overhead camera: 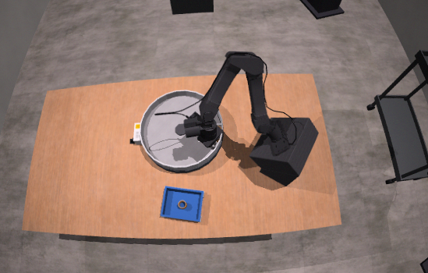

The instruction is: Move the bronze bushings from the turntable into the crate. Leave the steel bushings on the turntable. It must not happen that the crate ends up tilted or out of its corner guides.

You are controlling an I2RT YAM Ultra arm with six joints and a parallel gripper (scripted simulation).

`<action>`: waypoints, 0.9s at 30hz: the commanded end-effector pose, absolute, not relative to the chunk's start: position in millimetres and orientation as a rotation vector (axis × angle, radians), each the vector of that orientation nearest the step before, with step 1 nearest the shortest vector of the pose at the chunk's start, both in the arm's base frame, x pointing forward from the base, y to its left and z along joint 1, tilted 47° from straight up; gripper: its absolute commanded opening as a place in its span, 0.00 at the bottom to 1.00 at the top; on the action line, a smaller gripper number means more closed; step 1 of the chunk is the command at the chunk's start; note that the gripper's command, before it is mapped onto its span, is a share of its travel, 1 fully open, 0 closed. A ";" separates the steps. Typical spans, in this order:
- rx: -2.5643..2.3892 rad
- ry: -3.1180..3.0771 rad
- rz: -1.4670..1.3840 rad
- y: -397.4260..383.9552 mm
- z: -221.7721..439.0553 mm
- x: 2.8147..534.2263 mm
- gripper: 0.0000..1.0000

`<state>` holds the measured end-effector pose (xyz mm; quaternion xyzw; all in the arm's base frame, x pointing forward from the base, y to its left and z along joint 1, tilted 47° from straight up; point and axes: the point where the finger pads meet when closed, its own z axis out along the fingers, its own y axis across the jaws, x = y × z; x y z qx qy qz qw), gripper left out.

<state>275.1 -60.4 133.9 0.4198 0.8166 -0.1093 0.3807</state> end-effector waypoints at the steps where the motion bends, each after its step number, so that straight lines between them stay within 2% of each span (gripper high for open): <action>1: 1.070 2.054 -0.252 -60.0 146.6 282.0 0.15; 27: 1.066 2.057 -0.250 -59.8 143.3 277.4 0.15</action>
